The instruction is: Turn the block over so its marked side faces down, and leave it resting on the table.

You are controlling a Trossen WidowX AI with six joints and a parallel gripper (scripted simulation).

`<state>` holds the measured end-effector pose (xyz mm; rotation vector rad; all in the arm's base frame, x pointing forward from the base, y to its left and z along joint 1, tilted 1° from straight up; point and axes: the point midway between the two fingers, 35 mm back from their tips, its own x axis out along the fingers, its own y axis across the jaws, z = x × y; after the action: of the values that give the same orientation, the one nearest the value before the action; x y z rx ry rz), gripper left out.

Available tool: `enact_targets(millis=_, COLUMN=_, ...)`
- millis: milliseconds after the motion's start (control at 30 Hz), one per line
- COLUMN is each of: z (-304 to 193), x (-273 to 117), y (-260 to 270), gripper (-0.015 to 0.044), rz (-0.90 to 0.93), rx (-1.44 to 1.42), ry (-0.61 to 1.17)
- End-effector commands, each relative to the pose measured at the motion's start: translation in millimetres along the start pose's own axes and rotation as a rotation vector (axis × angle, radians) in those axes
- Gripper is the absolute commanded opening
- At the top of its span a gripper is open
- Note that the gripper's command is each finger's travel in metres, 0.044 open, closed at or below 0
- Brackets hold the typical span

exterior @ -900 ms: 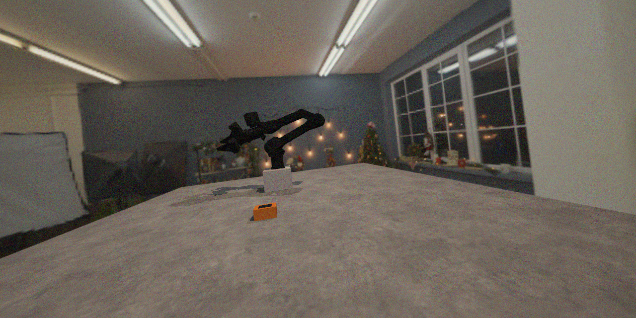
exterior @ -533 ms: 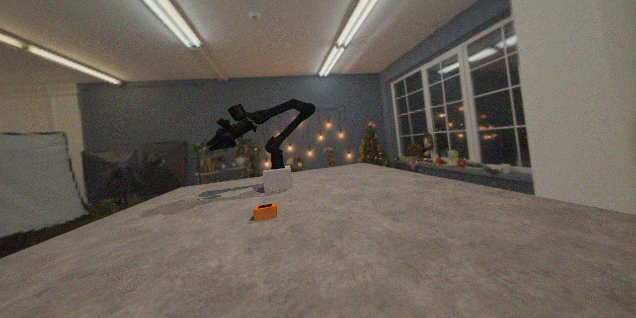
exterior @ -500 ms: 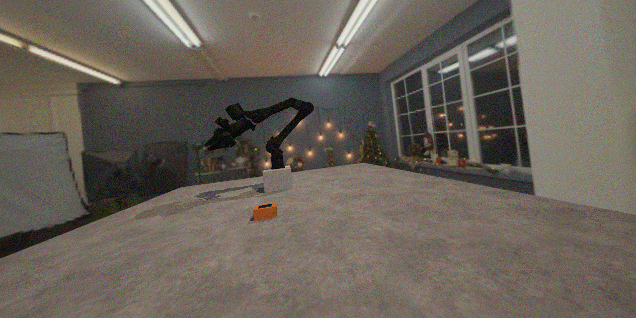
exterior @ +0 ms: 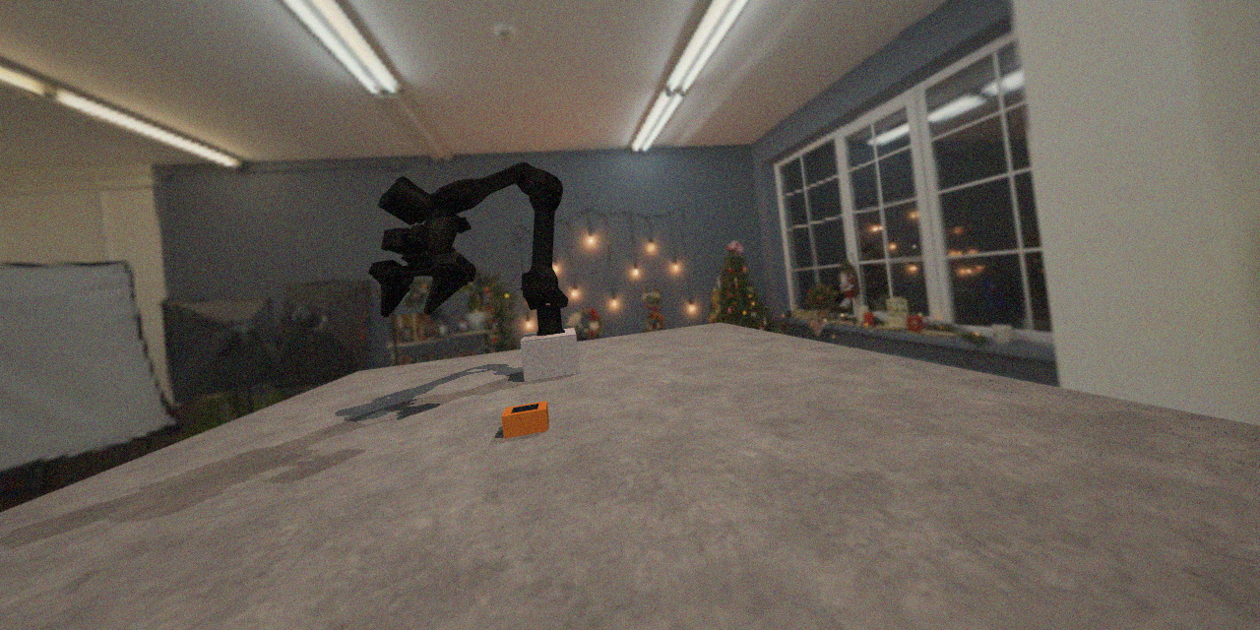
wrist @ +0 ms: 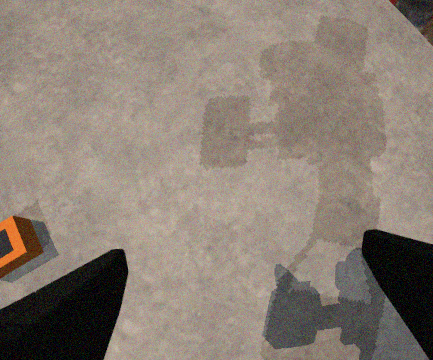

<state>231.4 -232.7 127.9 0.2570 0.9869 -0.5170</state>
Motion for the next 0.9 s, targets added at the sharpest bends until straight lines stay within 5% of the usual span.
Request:
enact_targets(millis=0, z=12, x=22, y=53, gripper=0.044, rz=0.094, rx=-0.11, ry=0.117)
enact_targets(millis=400, z=-11, x=72, y=230, gripper=0.044, rz=0.178, rx=-0.454, ry=0.492)
enact_targets(millis=867, z=-31, x=111, y=230, gripper=0.044, rz=0.177, rx=-0.46, ry=0.497)
